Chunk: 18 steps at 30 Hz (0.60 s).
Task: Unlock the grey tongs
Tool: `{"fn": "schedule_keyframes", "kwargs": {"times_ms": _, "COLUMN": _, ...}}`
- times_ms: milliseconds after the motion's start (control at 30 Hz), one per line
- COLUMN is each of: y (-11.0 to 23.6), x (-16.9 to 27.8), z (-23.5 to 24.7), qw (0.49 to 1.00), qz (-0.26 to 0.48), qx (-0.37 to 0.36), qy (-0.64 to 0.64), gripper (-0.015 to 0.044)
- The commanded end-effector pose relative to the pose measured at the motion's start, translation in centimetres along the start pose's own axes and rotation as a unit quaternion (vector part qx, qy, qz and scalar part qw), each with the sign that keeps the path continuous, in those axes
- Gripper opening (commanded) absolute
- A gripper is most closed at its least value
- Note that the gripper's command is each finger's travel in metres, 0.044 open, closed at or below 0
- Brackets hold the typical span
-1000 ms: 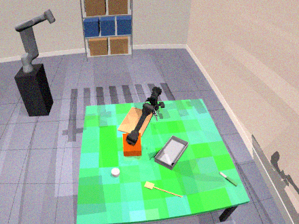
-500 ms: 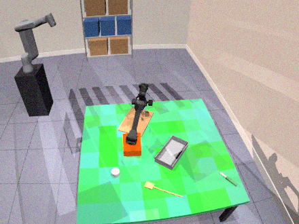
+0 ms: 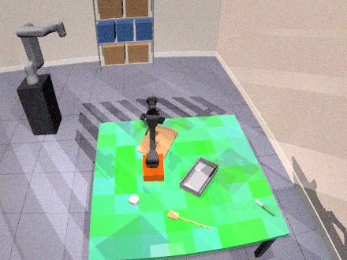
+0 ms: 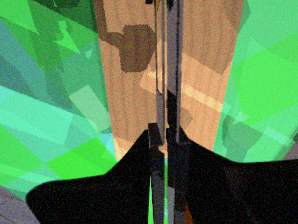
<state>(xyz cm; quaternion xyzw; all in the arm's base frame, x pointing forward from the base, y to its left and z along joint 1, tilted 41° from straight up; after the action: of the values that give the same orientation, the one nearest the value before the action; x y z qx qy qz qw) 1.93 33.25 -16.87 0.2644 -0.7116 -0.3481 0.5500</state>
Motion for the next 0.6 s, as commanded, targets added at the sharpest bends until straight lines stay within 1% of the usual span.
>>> {"fn": "schedule_keyframes", "kwargs": {"times_ms": 0, "y": 0.04, "x": -0.04, "z": 0.89, "qw": 1.000, "qz": -0.001, "qx": -0.003, "qy": -0.015, "gripper": -0.0150}}
{"fn": "schedule_keyframes", "kwargs": {"times_ms": 300, "y": -0.06, "x": -0.15, "z": 0.95, "qw": 1.000, "qz": -0.009, "qx": 0.000, "qy": -0.014, "gripper": -0.0150}}
{"fn": "schedule_keyframes", "kwargs": {"times_ms": 567, "y": -0.70, "x": -0.88, "z": 1.37, "qw": 0.997, "qz": -0.070, "qx": 0.018, "qy": -0.005, "gripper": -0.0150}}
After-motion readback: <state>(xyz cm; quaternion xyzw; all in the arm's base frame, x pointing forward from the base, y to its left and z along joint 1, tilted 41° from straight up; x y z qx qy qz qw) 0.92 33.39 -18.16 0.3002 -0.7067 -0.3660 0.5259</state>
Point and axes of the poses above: the point midway between the two fingers, 35 mm back from their tips, its own y axis back along the fingers, its own z axis across the jaws, x = y × z, the point moved 1 cm from there along y, back along the fingers, and after that the axes turned 9 degrees about y, right-handed, at the moved point
